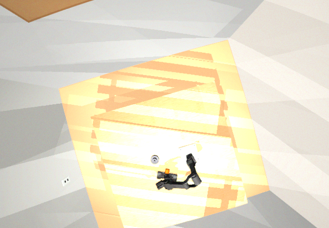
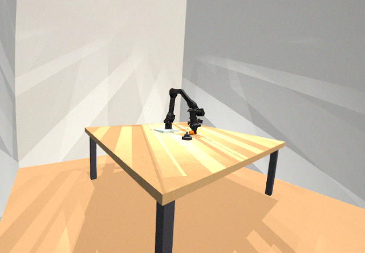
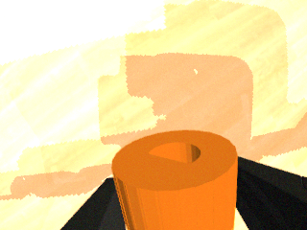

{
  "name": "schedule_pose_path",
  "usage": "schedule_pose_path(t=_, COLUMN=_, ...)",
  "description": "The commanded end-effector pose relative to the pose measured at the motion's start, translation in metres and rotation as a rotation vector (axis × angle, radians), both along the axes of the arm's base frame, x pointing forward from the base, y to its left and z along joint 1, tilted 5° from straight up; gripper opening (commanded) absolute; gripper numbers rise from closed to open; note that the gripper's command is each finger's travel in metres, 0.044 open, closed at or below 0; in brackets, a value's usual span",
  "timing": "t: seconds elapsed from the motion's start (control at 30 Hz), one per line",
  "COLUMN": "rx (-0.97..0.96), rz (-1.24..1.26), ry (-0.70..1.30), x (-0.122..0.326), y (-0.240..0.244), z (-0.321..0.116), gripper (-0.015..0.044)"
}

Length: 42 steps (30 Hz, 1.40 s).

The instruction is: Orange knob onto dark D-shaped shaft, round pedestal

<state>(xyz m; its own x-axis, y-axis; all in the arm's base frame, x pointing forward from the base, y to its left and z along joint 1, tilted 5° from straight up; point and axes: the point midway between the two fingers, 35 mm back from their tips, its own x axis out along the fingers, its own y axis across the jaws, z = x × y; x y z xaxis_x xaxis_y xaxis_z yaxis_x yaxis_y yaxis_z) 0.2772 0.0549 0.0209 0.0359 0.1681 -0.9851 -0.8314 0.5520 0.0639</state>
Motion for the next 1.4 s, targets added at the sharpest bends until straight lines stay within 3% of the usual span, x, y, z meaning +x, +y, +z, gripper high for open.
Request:
schedule_pose_path(t=0.0, rx=0.057, rz=-0.001, ry=-0.039, x=-0.002, y=-0.003, z=0.002, gripper=0.0179)
schedule_pose_path(t=1.37, rx=0.641, rz=-0.045, ry=-0.427, x=-0.027, y=-0.042, z=0.009, gripper=0.0179)
